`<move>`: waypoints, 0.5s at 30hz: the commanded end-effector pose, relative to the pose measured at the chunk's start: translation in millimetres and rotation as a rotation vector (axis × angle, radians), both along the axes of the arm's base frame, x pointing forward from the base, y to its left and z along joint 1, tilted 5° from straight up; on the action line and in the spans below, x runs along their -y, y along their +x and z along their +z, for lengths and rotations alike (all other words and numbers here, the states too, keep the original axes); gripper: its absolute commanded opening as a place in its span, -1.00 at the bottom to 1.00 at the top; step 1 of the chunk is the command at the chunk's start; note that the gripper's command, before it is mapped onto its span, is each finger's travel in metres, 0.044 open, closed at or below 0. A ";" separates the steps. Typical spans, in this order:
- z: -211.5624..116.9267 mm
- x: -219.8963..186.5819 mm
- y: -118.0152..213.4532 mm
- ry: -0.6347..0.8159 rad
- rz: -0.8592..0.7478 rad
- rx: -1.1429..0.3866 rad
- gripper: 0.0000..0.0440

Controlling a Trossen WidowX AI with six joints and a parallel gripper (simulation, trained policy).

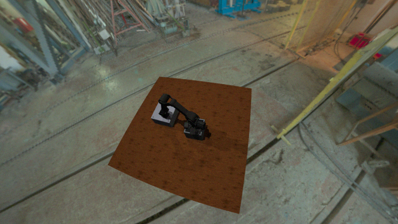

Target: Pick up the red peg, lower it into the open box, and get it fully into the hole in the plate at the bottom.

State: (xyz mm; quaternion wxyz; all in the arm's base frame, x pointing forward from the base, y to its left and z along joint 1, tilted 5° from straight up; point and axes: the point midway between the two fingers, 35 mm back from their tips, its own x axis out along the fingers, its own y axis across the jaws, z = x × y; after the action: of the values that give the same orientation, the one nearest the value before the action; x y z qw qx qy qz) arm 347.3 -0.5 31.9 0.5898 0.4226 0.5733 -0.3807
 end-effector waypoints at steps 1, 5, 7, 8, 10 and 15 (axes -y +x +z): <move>-0.6 1.0 0.2 0.038 -0.007 -0.026 -0.34; 4.9 0.7 1.9 0.086 -0.016 -0.039 -0.26; 7.8 1.4 3.0 0.108 -0.021 -0.043 -0.23; 9.3 1.7 3.6 0.118 -0.023 -0.045 -0.22; 12.1 2.1 4.4 0.139 -0.028 -0.048 -0.19; 19.5 3.0 6.6 0.187 -0.040 -0.052 -0.11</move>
State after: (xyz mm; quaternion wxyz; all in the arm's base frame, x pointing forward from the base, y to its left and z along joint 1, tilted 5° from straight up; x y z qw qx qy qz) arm 354.1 -3.9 52.4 0.5349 0.4729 0.6057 -0.3513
